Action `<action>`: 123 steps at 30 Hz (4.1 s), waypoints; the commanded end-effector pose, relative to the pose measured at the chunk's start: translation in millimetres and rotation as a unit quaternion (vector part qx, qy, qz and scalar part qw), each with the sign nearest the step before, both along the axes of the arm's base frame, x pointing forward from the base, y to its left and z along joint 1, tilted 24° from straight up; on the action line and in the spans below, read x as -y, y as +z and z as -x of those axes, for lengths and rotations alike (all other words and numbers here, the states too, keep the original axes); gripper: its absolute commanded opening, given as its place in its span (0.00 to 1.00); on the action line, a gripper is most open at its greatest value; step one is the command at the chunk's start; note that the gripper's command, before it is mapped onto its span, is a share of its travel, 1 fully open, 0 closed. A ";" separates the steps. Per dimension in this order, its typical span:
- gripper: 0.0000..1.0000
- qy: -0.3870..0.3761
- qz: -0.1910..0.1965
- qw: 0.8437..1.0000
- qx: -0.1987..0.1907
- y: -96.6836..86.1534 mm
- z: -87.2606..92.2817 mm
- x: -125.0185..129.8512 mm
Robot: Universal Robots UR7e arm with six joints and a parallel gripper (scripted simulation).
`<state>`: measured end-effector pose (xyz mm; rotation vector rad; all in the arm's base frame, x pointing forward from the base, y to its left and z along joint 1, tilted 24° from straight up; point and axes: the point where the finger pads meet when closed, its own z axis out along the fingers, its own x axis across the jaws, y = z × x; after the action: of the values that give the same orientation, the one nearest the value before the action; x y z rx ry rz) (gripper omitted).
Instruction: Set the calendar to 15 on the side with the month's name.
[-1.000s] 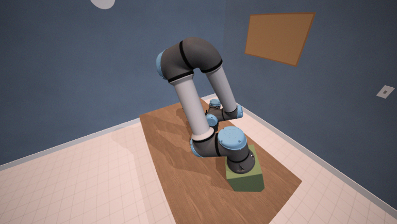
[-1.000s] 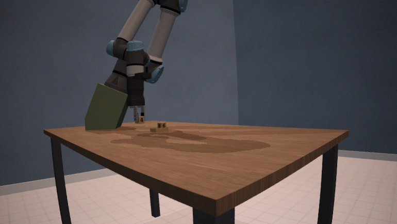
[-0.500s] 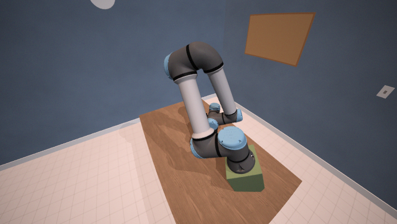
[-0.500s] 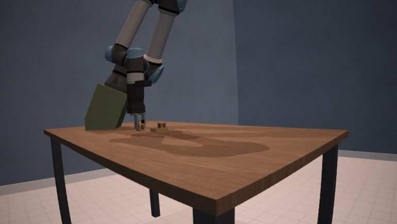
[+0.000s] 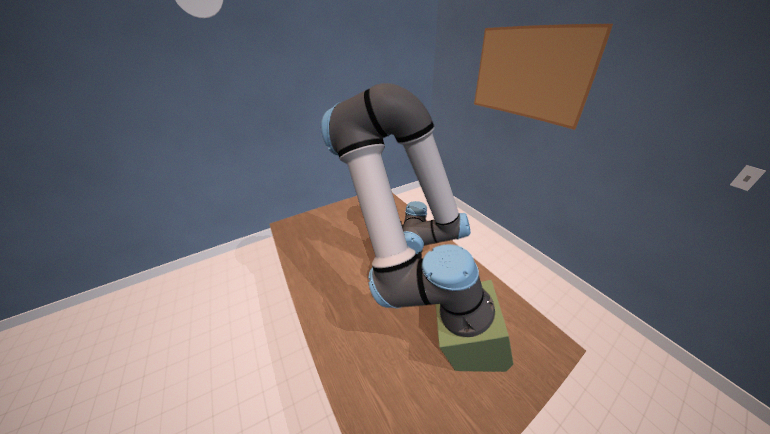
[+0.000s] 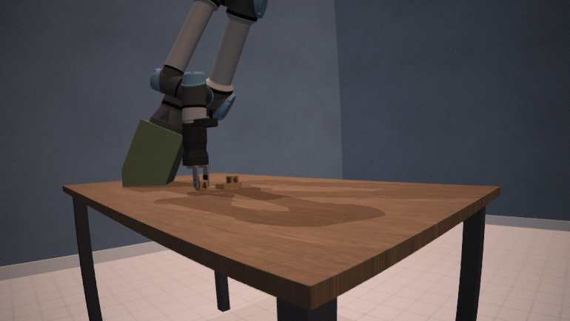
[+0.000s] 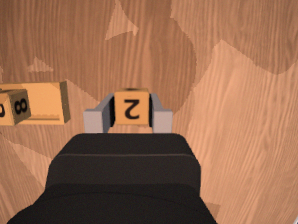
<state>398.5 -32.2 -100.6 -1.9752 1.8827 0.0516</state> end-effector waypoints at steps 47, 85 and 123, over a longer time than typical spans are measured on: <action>0.57 0.000 0.000 1.000 0.001 -1.8 -0.9 -0.4; 0.57 0.000 0.000 1.000 0.001 -3.4 -1.3 -0.9; 0.81 0.000 0.000 1.000 0.001 -3.4 -1.3 -0.9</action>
<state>399.5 -31.0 -104.2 -1.9752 1.8827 0.0512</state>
